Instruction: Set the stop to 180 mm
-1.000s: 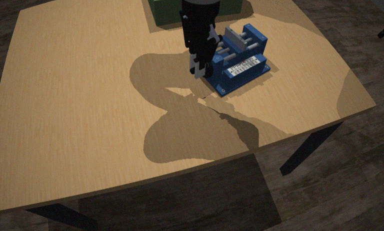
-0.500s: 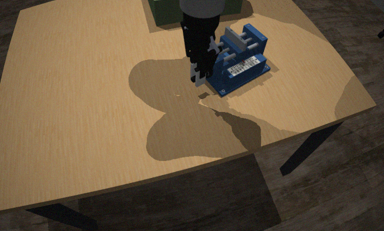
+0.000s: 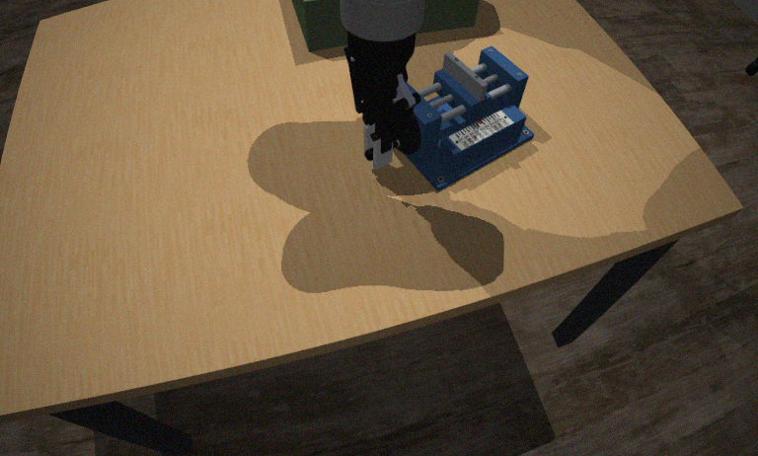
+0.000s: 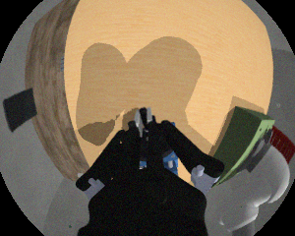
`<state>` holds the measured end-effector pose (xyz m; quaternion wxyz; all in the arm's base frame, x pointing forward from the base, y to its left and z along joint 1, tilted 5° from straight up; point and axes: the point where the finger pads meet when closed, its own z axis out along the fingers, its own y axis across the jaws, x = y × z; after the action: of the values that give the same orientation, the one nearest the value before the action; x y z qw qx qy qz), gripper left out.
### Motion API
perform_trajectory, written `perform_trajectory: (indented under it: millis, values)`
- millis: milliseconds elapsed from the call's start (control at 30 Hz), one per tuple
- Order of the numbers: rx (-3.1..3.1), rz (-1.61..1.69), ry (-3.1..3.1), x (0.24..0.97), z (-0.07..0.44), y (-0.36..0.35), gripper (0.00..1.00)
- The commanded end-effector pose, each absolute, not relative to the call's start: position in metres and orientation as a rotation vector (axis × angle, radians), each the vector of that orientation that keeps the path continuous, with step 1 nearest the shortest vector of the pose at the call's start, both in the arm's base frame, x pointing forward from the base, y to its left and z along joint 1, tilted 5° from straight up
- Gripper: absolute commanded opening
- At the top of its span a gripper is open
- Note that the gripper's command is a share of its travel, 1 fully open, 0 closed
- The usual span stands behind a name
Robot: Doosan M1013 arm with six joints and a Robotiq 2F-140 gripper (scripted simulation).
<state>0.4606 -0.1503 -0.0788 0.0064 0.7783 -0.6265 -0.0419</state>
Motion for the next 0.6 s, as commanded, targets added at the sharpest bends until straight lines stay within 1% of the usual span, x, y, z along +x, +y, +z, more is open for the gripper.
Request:
perform_trajectory:
  millis: [0, 567]
  values:
    - [2.435, -0.133, -1.958, 0.453, -0.079, -0.152, 0.04]
    - [2.435, -0.133, -1.958, 0.430, -0.064, -0.158, 0.04]
